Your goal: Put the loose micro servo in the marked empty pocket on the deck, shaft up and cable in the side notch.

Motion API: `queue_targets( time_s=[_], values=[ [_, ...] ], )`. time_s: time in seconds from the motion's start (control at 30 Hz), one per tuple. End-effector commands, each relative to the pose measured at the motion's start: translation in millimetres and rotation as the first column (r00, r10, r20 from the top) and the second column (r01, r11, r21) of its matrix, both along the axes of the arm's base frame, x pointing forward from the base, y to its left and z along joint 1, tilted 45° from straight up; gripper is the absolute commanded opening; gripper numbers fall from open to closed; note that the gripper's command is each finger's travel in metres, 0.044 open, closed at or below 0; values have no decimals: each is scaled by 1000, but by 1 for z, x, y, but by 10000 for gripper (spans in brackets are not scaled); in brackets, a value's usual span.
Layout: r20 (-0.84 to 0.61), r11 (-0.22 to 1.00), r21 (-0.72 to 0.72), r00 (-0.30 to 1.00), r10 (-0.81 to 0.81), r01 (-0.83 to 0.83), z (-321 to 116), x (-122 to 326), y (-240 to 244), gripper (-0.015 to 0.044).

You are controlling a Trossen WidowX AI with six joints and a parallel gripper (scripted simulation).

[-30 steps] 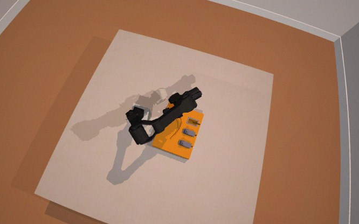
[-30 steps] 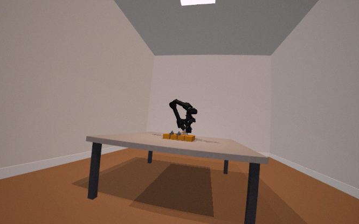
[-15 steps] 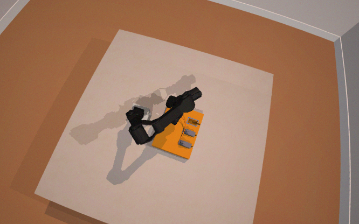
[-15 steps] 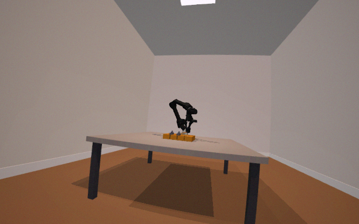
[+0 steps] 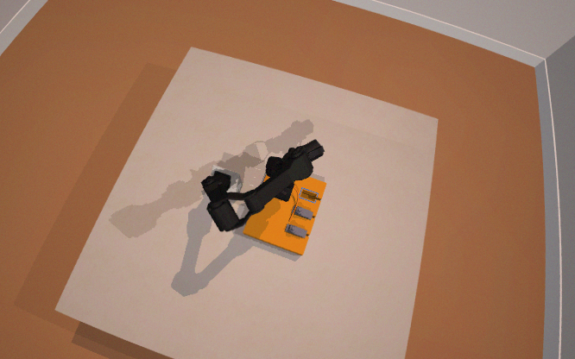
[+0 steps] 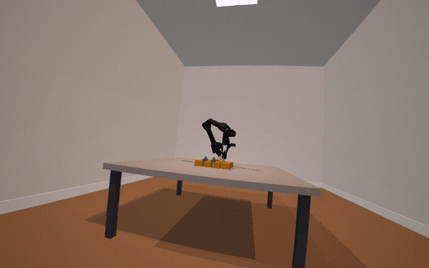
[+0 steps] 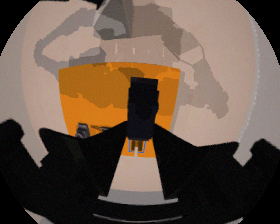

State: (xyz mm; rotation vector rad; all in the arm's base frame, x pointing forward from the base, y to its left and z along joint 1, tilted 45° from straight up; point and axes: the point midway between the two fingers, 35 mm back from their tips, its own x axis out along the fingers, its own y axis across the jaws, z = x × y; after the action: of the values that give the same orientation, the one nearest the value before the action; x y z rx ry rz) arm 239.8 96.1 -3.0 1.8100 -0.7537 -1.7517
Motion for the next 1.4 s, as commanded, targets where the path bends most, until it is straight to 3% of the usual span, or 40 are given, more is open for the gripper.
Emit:
queue_targets(
  time_s=[0.0,0.83,1.37],
  values=[
    [2,1000,4,1000,6,-7,2,12,1,0],
    [9,1000,4,1000,6,-6,8,106,-1,0],
    [9,1000,3,1000,6,-6,-4,110,-12,0]
  ],
)
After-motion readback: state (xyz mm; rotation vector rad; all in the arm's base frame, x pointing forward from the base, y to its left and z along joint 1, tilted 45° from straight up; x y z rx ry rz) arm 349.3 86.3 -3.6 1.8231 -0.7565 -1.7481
